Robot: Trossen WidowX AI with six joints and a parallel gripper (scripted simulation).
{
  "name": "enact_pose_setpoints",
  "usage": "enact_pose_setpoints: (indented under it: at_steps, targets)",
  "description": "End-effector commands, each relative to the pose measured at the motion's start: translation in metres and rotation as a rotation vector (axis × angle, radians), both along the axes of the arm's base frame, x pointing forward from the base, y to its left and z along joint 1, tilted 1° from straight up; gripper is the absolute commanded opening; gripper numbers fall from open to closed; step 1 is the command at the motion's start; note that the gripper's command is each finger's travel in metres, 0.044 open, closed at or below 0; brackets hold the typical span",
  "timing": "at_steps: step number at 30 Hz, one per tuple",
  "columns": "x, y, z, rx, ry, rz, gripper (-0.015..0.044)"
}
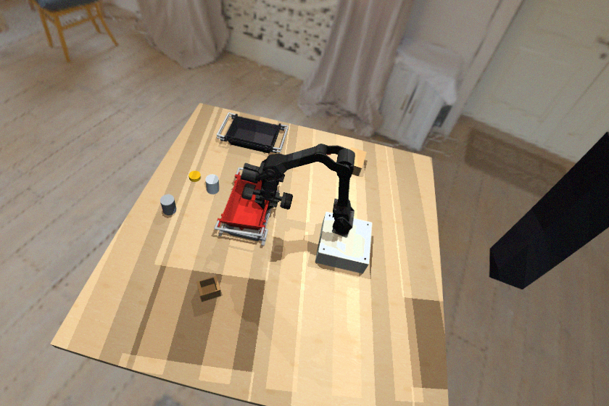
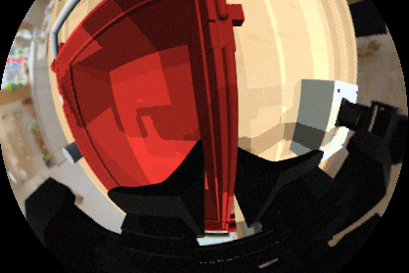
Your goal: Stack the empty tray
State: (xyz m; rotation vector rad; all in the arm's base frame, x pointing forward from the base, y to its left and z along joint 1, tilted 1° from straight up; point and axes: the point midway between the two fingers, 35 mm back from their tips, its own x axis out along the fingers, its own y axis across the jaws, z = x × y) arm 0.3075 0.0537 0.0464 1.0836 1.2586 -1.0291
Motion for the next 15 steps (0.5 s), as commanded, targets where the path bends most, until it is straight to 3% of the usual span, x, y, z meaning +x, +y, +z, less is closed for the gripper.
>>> enact_pose_setpoints:
  at_steps: [1,15]
  targets:
    - [-0.0033,-0.0007,-0.0057,-0.003,0.013,0.0,0.0]
    - [-0.0078,-0.0016,-0.0136,-0.006,0.031,-0.001,0.0]
